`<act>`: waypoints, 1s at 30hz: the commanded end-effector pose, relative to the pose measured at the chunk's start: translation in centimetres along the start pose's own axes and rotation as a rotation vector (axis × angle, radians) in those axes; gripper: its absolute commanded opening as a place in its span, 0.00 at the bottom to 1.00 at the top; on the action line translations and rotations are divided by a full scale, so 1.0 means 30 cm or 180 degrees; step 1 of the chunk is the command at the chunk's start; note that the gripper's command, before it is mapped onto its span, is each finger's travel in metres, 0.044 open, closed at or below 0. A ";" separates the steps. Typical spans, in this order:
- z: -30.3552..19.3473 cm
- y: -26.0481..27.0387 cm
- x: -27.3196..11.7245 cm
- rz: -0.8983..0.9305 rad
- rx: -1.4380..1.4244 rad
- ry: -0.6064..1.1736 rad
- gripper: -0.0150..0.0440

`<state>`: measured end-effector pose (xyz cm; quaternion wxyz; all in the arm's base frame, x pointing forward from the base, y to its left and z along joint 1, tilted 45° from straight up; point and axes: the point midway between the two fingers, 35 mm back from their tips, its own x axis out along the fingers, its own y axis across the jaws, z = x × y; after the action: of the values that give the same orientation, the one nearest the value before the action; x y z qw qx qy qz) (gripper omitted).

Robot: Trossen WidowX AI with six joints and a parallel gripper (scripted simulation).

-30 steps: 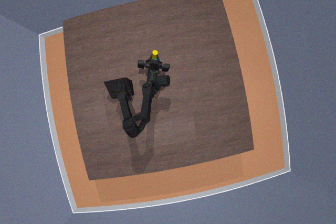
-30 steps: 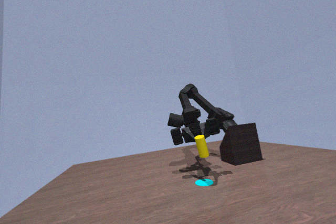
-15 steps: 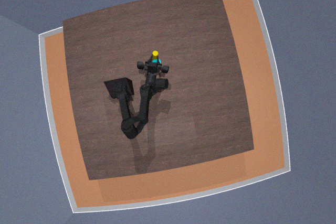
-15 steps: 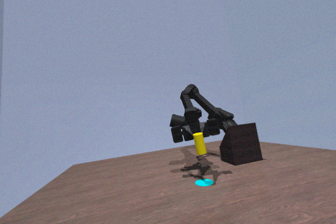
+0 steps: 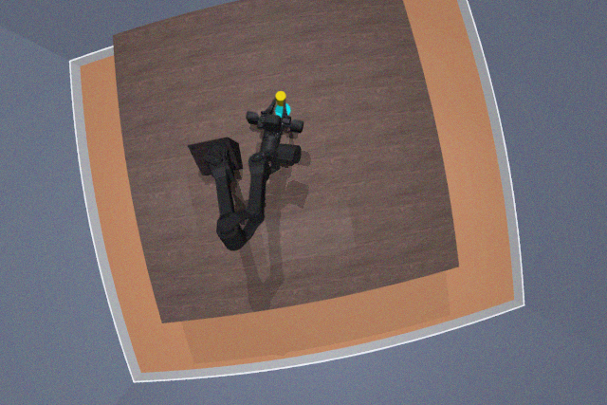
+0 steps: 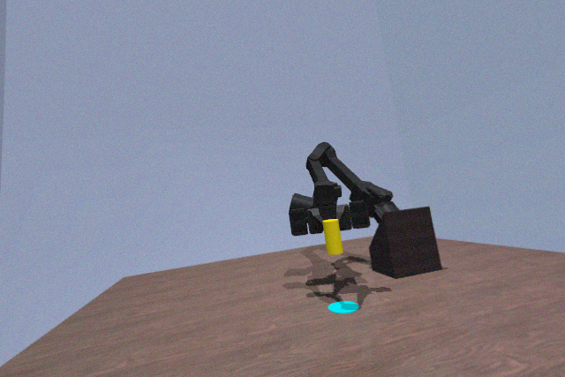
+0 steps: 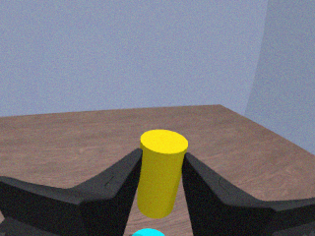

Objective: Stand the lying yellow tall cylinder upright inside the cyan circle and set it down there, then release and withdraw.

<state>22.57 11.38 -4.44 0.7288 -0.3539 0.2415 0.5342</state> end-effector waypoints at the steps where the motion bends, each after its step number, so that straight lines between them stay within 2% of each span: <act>1: 0.005 0.007 -0.007 -0.0020 -0.0048 -0.0060 0.43; 16: 0.004 0.007 -0.007 -0.0019 -0.0048 -0.0059 0.43; 30: -0.130 -0.009 0.008 0.0006 -0.0058 -0.0015 0.43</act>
<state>22.56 9.09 -6.49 0.7253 -0.3565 0.2413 0.5373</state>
